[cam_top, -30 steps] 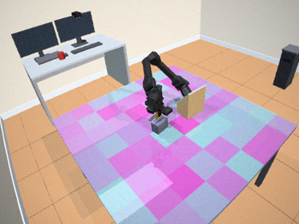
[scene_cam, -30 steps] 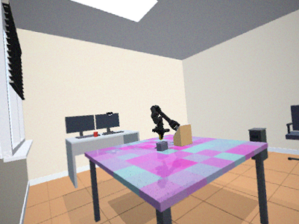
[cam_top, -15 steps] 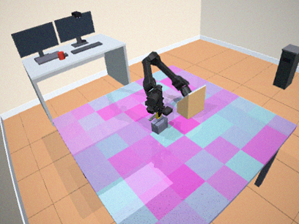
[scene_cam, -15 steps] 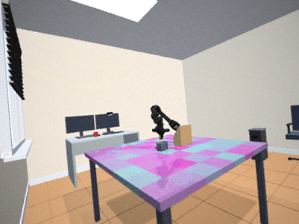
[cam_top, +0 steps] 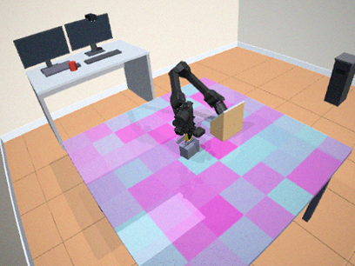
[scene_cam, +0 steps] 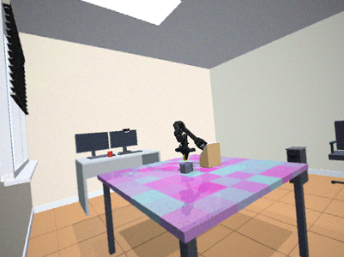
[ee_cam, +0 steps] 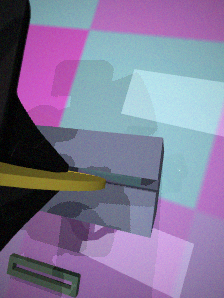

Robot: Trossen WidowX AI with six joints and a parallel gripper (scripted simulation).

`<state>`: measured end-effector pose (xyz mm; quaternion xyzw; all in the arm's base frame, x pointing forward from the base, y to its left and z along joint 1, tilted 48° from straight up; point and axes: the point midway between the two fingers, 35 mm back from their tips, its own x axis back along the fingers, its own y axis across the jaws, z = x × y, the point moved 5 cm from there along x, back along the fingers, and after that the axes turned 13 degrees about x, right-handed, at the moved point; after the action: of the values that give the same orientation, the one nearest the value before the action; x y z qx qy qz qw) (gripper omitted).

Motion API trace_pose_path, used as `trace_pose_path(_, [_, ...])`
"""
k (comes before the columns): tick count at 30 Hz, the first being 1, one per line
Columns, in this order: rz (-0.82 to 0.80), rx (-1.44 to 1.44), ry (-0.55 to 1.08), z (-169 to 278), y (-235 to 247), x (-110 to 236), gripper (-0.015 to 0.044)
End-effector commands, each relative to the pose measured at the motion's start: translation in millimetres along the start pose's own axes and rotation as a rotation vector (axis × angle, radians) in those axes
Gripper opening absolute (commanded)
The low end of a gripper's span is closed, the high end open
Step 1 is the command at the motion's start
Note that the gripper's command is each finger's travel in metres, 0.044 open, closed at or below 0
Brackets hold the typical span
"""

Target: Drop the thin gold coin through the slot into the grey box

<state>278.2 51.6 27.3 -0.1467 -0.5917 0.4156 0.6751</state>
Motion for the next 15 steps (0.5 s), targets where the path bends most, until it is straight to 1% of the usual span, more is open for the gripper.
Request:
trace_pose_path(1, [0.003, 0.005, 0.006, 1.9, -0.3, -3.4, 0.0000])
trace_pose_path(15, [0.004, 0.001, 0.006, 0.0, -1.0, -8.8, 0.0000])
